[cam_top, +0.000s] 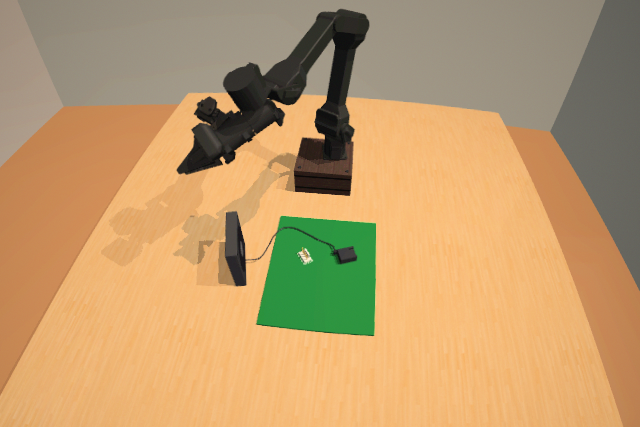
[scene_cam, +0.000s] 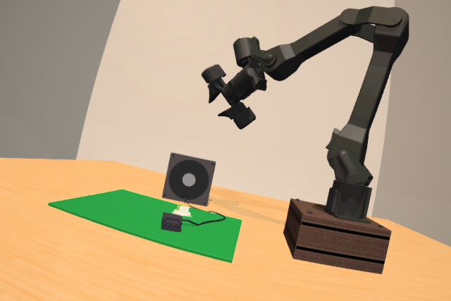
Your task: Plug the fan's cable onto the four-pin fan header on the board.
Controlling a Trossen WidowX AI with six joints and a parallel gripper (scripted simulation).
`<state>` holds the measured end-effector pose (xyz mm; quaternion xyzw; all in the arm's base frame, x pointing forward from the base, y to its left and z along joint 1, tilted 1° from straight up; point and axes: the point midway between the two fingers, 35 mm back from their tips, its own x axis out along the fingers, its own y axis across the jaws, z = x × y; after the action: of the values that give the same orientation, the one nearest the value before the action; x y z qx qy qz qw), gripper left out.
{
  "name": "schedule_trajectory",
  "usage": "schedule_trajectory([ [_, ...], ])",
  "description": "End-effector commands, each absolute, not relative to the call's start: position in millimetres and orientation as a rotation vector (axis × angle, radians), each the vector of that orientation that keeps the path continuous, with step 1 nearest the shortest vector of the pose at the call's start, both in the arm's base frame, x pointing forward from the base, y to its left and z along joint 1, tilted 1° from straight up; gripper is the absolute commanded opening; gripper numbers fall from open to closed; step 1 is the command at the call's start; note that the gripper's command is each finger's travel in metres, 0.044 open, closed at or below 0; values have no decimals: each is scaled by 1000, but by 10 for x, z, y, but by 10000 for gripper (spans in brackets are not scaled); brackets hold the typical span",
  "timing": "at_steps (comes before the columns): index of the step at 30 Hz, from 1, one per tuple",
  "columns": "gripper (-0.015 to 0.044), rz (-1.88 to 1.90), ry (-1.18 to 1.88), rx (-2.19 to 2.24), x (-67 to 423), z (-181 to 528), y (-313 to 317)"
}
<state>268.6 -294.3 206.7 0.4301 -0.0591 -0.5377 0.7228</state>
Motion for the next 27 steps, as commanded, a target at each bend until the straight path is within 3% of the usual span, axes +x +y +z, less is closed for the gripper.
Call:
schedule_trajectory([
  [1, 210, -1095, 132, 1016, 3046, 1673, -2562],
  [9, 210, -965, 718, 1159, 3357, 892, -1556],
  [18, 210, -930, 1432, 1245, 3050, 424, -242],
  [27, 210, -936, 1485, 1247, 3006, 414, -149],
])
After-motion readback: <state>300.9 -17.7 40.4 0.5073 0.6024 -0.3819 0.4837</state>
